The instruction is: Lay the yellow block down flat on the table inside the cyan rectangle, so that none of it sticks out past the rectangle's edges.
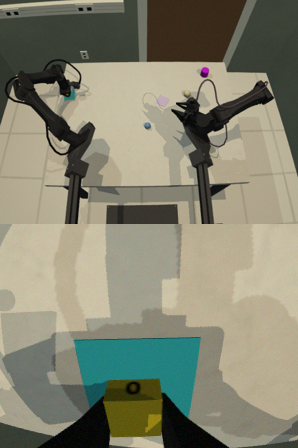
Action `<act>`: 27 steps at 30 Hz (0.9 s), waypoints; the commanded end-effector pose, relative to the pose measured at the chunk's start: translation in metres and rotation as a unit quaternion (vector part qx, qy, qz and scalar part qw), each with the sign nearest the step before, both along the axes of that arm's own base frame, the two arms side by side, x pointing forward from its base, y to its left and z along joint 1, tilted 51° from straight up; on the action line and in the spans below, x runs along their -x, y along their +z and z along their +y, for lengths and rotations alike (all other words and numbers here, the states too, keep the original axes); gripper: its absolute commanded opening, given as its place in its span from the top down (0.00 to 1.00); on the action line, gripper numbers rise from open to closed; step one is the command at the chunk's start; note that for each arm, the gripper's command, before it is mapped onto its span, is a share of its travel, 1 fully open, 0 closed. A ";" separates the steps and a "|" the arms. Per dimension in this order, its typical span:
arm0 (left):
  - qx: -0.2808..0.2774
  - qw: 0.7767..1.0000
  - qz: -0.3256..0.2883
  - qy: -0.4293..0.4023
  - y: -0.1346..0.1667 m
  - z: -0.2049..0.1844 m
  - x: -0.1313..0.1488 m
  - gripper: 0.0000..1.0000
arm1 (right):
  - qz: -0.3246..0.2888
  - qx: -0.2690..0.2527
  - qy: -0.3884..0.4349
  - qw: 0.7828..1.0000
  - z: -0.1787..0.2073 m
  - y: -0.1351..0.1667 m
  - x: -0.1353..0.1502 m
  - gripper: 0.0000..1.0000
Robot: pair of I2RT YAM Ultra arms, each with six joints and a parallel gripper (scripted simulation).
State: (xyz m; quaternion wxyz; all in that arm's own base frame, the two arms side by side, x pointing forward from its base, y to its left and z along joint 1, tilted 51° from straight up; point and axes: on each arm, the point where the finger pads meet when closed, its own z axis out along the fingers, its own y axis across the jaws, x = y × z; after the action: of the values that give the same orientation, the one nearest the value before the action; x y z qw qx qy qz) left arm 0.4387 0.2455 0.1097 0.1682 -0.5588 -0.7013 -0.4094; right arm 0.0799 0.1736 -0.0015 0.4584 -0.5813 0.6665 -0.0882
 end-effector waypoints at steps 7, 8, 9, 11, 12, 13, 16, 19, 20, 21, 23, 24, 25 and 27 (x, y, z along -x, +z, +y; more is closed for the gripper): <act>0.006 1.000 0.006 -0.011 0.002 -0.013 0.000 0.44 | -0.006 -0.014 0.002 1.000 0.005 0.007 0.002 0.54; 0.007 1.000 0.011 -0.011 0.000 -0.014 0.003 0.44 | -0.006 -0.014 0.002 1.000 0.005 0.007 0.002 0.54; 0.006 1.000 0.009 -0.011 0.001 -0.015 0.004 0.44 | -0.006 -0.014 0.002 1.000 0.005 0.007 0.002 0.54; 0.005 1.000 0.004 -0.011 0.007 -0.016 0.002 0.44 | -0.006 -0.014 0.002 1.000 0.005 0.007 0.002 0.54; 0.005 1.000 0.003 -0.011 0.009 -0.017 0.002 0.44 | -0.006 -0.014 0.002 1.000 0.005 0.007 0.002 0.54; 0.004 1.000 0.006 -0.011 0.008 -0.019 0.006 0.44 | -0.006 -0.014 0.002 1.000 0.005 0.007 0.002 0.54; 0.000 1.000 -0.001 -0.009 0.016 -0.021 0.010 0.44 | -0.006 -0.014 0.002 1.000 0.005 0.007 0.002 0.54; -0.003 1.000 -0.013 -0.009 0.022 -0.023 0.009 0.44 | -0.006 -0.014 0.002 1.000 0.005 0.007 0.002 0.54; -0.003 1.000 -0.018 -0.010 0.025 -0.023 0.010 0.33 | -0.006 -0.014 0.002 1.000 0.005 0.007 0.002 0.54; -0.003 1.000 -0.014 -0.009 0.027 -0.025 0.014 0.22 | -0.006 -0.014 0.002 1.000 0.005 0.007 0.002 0.54; -0.004 1.000 -0.020 -0.009 0.037 -0.031 0.014 0.00 | -0.006 -0.014 0.002 1.000 0.005 0.007 0.002 0.54; -0.004 1.000 -0.020 -0.009 0.042 -0.036 0.015 0.00 | -0.006 -0.014 0.002 1.000 0.005 0.007 0.002 0.54; -0.004 1.000 -0.025 -0.009 0.050 -0.041 0.015 0.00 | -0.006 -0.014 0.002 1.000 0.005 0.007 0.002 0.54; -0.004 1.000 -0.026 -0.009 0.058 -0.049 0.017 0.00 | -0.006 -0.014 0.002 1.000 0.005 0.007 0.002 0.54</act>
State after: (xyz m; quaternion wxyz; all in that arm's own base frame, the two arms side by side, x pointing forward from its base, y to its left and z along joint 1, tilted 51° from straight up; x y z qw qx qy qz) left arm 0.4253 0.2195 0.1501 0.1506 -0.5506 -0.7004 -0.4286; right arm 0.0799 0.1736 -0.0015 0.4584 -0.5813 0.6665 -0.0882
